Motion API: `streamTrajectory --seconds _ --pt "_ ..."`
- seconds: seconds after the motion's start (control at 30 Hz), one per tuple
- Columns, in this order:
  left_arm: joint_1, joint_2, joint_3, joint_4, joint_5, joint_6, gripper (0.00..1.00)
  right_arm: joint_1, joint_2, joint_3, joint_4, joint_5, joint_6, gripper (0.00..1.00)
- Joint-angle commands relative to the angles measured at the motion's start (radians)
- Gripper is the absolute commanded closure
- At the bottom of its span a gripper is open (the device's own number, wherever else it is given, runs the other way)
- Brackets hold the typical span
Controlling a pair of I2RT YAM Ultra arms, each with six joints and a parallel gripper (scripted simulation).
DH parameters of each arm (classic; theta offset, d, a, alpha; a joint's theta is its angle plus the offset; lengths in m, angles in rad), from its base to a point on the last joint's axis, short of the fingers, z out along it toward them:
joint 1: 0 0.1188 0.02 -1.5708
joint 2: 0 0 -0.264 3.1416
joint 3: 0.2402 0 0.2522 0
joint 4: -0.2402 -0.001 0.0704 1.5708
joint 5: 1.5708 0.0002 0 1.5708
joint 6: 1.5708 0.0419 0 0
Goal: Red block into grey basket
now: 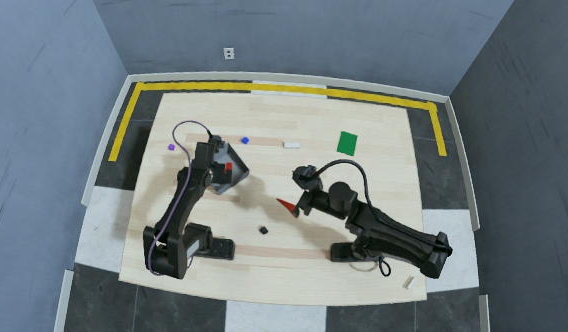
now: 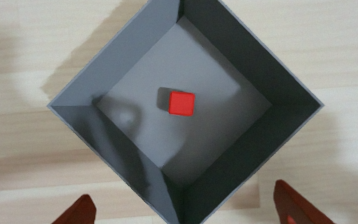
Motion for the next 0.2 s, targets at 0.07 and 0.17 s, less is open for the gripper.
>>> streamTrajectory --seconds 0.07,0.17 --pt "-0.001 -0.022 0.004 0.019 0.011 0.005 0.0 -0.011 -0.026 0.026 -0.007 -0.003 -0.003 0.0" --pt "-0.001 -0.022 0.004 0.019 0.011 0.005 0.0 -0.011 -0.026 0.026 -0.007 -0.003 -0.003 0.0"
